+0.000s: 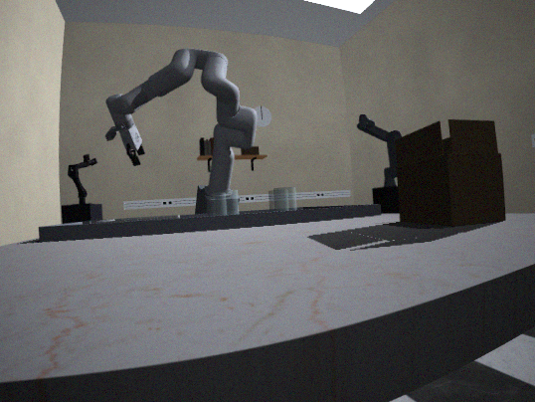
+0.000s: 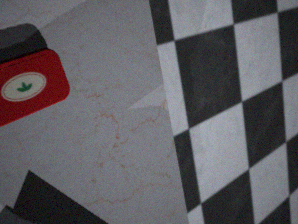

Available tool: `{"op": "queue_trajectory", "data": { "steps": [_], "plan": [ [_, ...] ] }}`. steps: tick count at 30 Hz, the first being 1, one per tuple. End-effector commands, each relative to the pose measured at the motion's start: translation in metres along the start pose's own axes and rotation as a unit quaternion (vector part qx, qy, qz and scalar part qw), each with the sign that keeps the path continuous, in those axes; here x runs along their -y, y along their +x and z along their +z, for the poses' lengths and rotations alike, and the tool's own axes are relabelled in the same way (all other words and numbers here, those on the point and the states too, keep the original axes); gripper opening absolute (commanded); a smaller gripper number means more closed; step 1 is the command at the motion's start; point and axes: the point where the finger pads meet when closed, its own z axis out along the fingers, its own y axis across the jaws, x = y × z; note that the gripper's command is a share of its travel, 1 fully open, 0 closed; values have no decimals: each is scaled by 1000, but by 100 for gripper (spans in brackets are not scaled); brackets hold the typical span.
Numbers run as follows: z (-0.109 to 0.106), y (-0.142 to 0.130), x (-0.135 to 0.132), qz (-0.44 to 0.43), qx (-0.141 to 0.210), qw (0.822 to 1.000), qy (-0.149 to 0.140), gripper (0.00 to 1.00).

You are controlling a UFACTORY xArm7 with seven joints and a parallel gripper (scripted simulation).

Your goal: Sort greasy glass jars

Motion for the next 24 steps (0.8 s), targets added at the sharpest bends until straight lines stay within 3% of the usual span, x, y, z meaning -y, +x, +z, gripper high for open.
{"op": "queue_trajectory", "data": {
  "steps": [1,13,15,24],
  "plan": [
    [-9,0,30,-38,-12,999,-3,100],
    [-35,-28,150,-191,-47,980,-11,100],
    [-35,-28,150,-191,-47,980,-11,100],
    [-52,-74,230,-301,-74,950,-20,100]
  ]
}}
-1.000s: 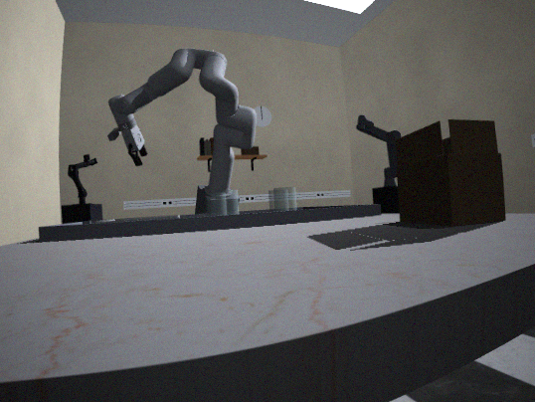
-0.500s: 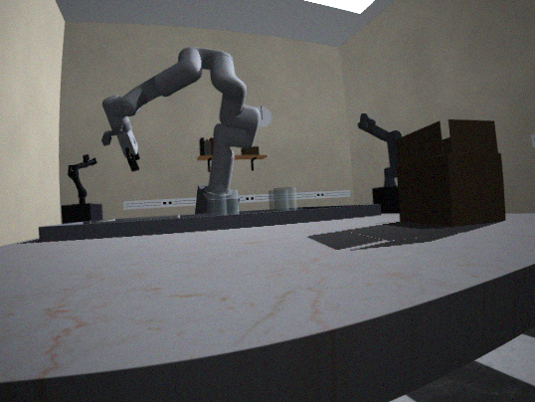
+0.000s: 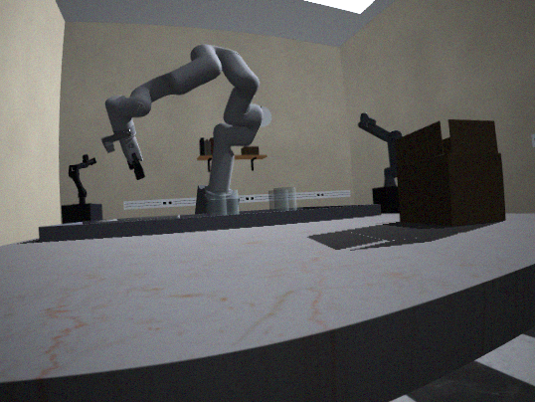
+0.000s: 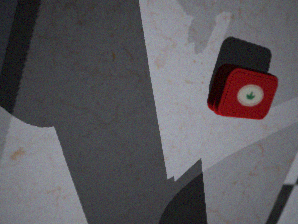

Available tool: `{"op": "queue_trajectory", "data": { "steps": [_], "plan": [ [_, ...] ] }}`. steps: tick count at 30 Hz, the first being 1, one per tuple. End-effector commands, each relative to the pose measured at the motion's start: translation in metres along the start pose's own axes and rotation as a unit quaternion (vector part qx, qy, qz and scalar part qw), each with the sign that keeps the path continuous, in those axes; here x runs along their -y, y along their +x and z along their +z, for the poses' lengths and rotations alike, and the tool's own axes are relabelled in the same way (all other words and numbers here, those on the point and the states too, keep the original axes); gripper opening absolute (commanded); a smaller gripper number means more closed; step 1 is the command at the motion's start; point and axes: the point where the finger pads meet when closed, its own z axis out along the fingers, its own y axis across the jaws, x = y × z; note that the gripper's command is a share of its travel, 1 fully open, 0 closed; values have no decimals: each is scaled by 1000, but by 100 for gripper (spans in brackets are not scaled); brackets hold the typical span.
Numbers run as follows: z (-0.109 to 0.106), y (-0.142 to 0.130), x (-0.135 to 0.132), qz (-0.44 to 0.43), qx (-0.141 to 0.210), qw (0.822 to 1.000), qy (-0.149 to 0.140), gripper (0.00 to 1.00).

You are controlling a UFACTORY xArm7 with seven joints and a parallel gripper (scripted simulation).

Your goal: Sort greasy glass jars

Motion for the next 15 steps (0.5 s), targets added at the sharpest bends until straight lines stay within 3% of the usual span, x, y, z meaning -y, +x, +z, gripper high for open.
{"op": "queue_trajectory", "data": {
  "steps": [1,6,8,15],
  "plan": [
    [-16,-2,49,-60,-22,998,-7,100],
    [-28,-11,99,-123,-38,992,-13,100],
    [-28,-11,99,-123,-38,992,-13,100],
    [-43,-35,167,-211,-61,975,-22,100]
  ]
}}
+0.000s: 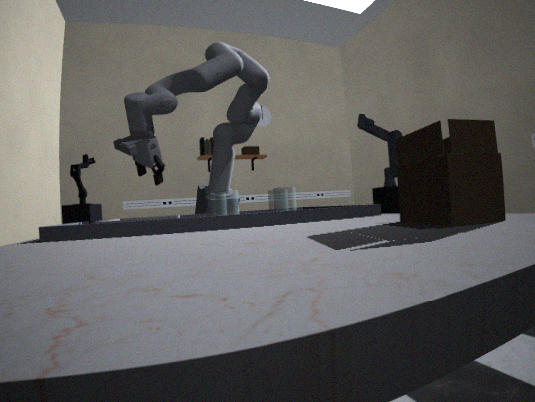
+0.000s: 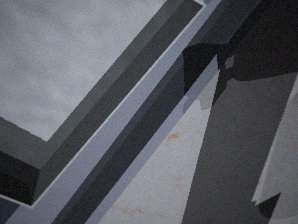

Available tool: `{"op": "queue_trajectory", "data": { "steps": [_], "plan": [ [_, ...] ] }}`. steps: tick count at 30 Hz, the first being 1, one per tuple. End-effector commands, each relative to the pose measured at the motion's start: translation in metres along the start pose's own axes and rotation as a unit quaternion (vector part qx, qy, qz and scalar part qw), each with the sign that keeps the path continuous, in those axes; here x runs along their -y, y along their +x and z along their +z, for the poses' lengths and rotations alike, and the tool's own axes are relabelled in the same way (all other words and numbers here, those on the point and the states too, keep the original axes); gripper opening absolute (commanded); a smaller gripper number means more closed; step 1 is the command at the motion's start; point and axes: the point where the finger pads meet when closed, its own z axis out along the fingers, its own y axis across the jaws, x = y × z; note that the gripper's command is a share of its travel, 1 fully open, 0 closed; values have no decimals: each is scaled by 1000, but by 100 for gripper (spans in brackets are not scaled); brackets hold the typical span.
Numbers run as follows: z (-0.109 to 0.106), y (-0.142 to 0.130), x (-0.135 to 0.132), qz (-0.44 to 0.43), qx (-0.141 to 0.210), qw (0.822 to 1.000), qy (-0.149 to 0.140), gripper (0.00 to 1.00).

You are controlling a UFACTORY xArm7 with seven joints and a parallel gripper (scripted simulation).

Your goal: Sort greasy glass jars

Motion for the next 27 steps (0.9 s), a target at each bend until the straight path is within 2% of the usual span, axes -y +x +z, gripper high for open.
{"op": "queue_trajectory", "data": {
  "steps": [1,8,10,11,18,25,27],
  "plan": [
    [-17,-3,50,-61,-28,998,-10,100],
    [-34,-18,120,-149,-51,987,-22,100],
    [-34,-18,120,-149,-51,987,-22,100],
    [-36,-21,129,-161,-55,985,-23,100],
    [-50,-51,194,-247,-79,965,-36,100],
    [-61,-92,252,-329,-104,937,-49,100],
    [-61,-92,252,-329,-104,937,-49,100]
  ]
}}
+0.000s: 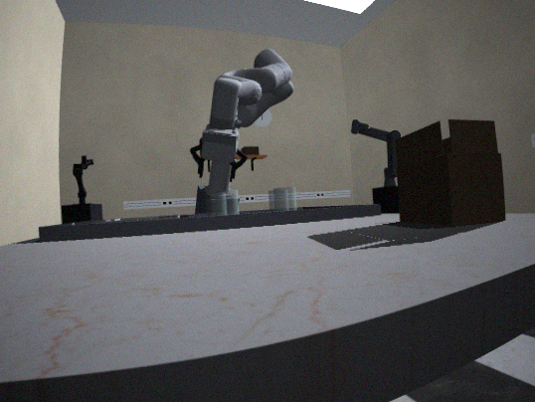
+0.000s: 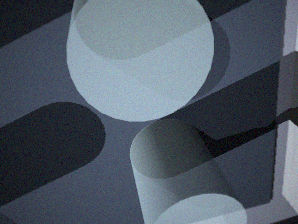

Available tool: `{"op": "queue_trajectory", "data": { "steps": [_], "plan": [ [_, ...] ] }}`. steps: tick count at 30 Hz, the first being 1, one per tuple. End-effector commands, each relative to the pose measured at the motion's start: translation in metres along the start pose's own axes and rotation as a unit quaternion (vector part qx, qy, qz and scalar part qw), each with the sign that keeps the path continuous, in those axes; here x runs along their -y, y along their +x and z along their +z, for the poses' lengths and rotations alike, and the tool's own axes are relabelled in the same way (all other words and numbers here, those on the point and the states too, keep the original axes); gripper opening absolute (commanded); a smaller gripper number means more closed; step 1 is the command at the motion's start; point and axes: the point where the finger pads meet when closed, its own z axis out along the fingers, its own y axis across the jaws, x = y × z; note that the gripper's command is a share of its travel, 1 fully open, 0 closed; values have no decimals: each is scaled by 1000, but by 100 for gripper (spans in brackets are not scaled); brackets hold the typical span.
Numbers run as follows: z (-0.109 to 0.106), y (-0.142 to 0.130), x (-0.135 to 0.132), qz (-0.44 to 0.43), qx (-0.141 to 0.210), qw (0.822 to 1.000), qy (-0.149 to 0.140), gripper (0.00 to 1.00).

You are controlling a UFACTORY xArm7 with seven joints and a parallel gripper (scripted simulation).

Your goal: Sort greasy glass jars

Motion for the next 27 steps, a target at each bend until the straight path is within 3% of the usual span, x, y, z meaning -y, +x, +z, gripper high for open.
{"op": "queue_trajectory", "data": {
  "steps": [1,2,27],
  "plan": [
    [-14,-1,29,-34,-17,999,-7,100],
    [-17,-2,39,-46,-21,999,-9,100],
    [-17,-2,39,-46,-21,999,-9,100]
  ]
}}
